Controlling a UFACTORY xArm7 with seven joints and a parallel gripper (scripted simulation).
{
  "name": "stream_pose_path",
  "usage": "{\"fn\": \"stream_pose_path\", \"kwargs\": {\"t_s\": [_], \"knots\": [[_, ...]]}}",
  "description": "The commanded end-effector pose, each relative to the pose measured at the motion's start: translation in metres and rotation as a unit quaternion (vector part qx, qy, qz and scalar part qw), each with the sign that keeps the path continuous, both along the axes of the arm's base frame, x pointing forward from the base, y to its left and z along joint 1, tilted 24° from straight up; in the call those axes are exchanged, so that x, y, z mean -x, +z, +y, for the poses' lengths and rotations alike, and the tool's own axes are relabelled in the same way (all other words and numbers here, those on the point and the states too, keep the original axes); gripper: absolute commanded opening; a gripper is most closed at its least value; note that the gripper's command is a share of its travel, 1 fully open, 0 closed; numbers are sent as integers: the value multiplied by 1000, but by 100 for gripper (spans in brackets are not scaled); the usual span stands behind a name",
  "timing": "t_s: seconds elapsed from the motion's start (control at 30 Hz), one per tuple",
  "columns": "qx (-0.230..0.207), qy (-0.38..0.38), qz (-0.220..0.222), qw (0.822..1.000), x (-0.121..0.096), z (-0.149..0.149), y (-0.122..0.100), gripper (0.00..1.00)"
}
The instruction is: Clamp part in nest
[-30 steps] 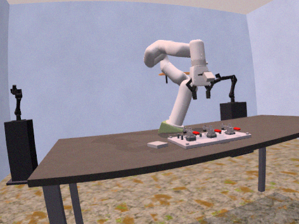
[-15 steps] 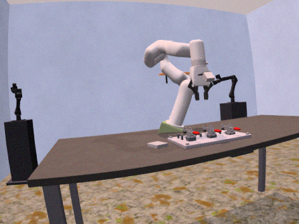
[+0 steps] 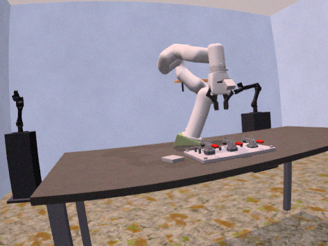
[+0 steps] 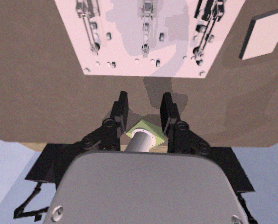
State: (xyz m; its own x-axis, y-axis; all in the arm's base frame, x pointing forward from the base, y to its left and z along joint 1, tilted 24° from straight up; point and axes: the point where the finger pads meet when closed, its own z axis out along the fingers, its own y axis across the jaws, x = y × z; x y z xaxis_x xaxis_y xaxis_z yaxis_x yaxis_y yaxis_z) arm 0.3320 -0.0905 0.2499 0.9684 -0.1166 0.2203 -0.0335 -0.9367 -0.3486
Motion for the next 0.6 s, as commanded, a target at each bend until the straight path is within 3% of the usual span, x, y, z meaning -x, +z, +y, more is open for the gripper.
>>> {"fn": "stream_pose_path", "kwargs": {"t_s": [0.0, 0.57], "knots": [[0, -1, -1, 1000, -1, -1, 1, 47], [0, -1, -1, 1000, -1, -1, 1, 47]]}}
